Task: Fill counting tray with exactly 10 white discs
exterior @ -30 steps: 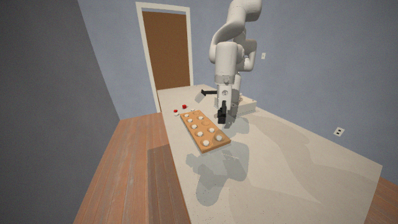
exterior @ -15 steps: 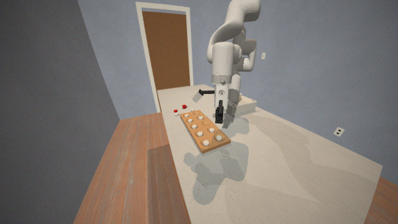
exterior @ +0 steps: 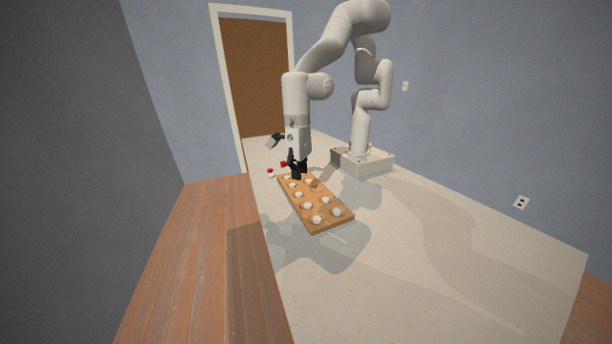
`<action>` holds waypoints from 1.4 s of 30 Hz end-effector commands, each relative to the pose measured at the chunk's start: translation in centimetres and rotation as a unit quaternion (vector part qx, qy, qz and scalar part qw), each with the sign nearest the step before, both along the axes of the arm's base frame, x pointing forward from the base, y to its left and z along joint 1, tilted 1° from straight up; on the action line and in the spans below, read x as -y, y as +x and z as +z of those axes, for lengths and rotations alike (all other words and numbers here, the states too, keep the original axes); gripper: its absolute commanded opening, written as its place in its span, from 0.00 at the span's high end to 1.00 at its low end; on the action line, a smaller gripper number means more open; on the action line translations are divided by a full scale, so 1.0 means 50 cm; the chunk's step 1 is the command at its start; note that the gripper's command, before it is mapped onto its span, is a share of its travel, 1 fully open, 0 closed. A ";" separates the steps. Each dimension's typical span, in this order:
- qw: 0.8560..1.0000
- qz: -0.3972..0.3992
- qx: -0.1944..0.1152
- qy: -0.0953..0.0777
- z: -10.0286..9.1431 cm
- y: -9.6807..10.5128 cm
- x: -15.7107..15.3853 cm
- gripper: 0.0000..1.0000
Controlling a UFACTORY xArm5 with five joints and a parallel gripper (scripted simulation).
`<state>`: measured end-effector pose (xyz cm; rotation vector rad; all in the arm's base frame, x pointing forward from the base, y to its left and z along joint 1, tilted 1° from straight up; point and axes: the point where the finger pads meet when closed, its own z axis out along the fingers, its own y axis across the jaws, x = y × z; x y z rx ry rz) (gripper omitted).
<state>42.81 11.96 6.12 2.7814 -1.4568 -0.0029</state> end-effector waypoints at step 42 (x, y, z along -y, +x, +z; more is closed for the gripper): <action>0.968 -0.250 -0.001 0.000 -0.178 0.024 0.525 0.53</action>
